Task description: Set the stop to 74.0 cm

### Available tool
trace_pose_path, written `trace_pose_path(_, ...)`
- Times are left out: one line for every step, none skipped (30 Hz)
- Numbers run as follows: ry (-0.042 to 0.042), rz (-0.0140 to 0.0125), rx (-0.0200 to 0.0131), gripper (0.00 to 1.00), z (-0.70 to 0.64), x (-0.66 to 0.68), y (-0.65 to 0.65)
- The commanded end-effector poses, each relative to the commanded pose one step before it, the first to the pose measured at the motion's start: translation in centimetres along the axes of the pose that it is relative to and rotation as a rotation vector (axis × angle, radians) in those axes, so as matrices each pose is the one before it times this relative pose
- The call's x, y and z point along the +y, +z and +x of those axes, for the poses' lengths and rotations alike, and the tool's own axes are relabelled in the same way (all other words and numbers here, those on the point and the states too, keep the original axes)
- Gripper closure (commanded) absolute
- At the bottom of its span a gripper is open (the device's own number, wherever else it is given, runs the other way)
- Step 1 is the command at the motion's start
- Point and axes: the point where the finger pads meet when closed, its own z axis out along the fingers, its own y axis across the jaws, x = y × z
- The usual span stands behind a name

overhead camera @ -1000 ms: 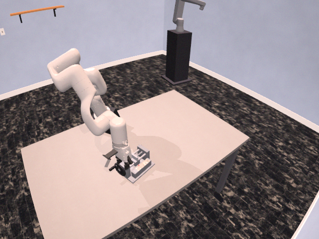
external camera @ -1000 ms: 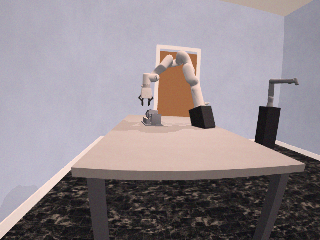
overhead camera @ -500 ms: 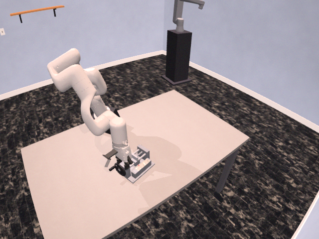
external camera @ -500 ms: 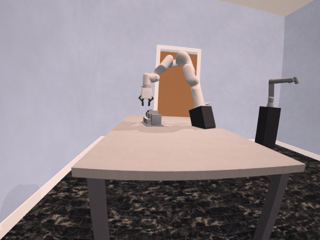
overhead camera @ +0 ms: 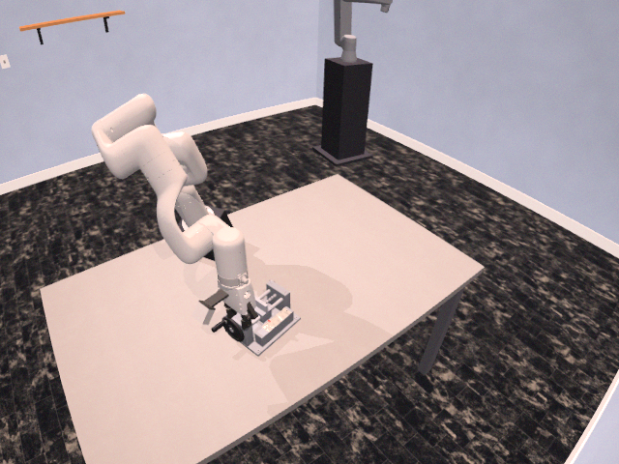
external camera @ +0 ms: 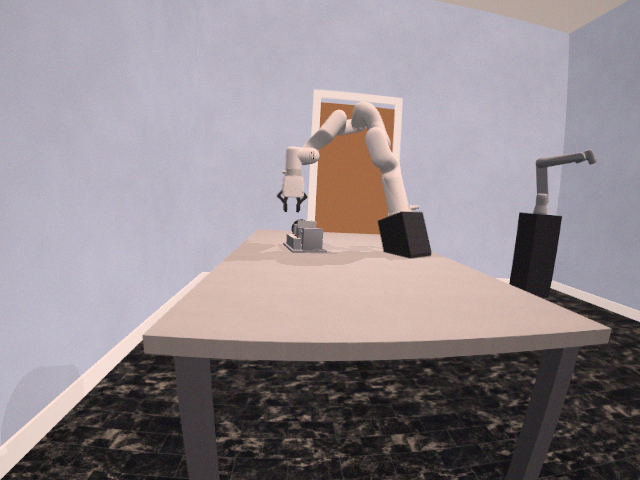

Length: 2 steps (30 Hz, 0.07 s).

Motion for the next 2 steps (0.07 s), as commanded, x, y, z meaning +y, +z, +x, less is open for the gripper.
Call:
trace_pose_path(-0.00042,0.00394,0.00144,0.43,0.025,-0.153,-0.148)
trace_pose_path(0.00000,0.00000,0.00000,0.43,0.000,0.000,0.000)
